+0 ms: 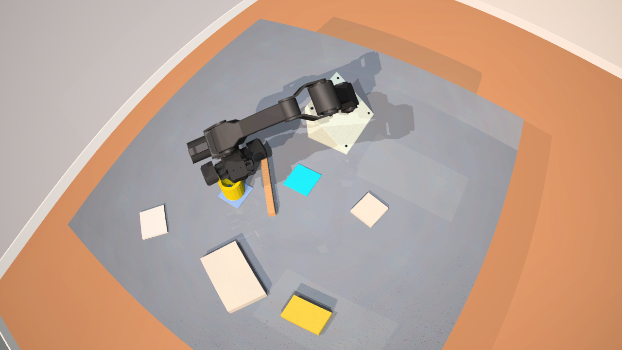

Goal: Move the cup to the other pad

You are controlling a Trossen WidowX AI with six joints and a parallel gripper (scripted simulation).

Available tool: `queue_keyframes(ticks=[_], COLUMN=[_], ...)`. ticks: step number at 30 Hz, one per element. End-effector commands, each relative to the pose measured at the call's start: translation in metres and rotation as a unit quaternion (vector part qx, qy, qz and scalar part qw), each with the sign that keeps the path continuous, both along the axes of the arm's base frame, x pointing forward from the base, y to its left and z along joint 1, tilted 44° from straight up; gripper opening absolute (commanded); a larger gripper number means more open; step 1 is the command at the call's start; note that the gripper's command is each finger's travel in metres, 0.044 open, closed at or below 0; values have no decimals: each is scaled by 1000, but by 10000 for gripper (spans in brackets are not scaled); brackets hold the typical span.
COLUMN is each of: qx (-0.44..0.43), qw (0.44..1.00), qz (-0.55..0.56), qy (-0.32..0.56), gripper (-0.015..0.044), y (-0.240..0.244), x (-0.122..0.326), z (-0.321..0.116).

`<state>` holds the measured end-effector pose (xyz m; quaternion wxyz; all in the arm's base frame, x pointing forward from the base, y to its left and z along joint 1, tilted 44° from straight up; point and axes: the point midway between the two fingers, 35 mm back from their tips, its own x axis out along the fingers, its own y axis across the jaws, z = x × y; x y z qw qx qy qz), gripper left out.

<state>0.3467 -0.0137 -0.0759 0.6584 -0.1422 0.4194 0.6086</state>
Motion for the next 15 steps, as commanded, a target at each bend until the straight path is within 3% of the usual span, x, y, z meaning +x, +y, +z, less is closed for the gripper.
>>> queue_keyframes(ticks=[1, 15], qx=[3, 1], qw=[1000, 1000], qz=[-1, 1], qy=[2, 2], gripper=[166, 160], y=[7, 13], x=[-2, -4], z=[-6, -12])
